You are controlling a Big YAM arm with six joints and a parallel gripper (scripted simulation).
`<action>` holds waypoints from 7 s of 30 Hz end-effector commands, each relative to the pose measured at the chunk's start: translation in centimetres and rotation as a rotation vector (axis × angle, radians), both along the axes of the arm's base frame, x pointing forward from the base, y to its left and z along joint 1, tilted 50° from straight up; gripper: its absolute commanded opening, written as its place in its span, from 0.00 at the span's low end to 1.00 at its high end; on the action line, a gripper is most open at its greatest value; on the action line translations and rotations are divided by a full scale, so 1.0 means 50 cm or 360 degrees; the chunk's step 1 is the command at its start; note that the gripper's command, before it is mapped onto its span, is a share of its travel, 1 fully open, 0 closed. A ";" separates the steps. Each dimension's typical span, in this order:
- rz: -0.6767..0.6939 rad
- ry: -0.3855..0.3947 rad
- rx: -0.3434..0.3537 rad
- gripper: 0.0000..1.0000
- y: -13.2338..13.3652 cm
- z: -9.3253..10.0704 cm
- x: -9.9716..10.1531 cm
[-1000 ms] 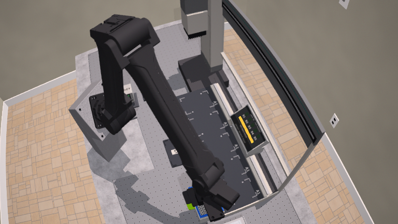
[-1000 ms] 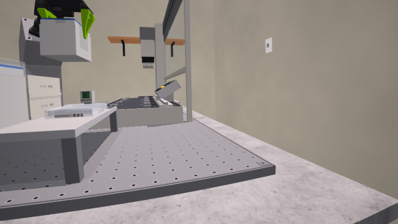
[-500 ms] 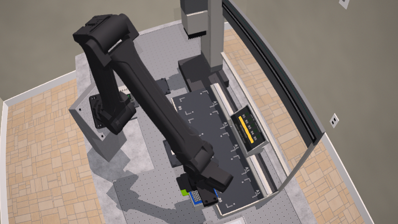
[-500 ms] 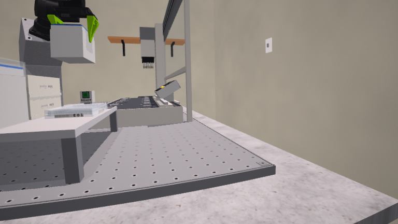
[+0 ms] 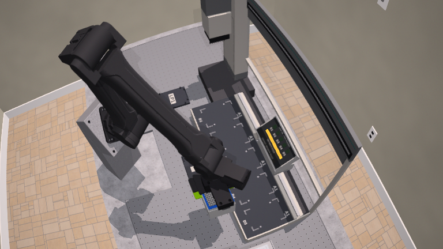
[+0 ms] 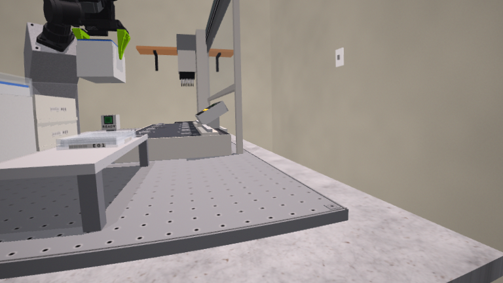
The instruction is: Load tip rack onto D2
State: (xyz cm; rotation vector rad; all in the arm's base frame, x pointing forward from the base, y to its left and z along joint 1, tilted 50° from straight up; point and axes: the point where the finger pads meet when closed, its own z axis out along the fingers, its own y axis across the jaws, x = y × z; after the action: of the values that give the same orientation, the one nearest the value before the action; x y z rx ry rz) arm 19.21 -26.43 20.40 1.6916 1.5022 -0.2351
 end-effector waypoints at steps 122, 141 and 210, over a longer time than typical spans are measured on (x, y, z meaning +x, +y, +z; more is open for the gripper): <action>-0.0018 -0.0013 0.0026 0.00 0.320 -0.303 0.132; -0.0018 -0.0011 0.0025 0.00 0.284 -0.339 0.147; -0.0018 -0.0022 0.0023 0.00 0.145 -0.463 0.231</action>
State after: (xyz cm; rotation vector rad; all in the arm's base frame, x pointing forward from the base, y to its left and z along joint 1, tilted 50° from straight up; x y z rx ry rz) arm 30.44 -18.63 -2.74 1.7178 1.4920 -0.2130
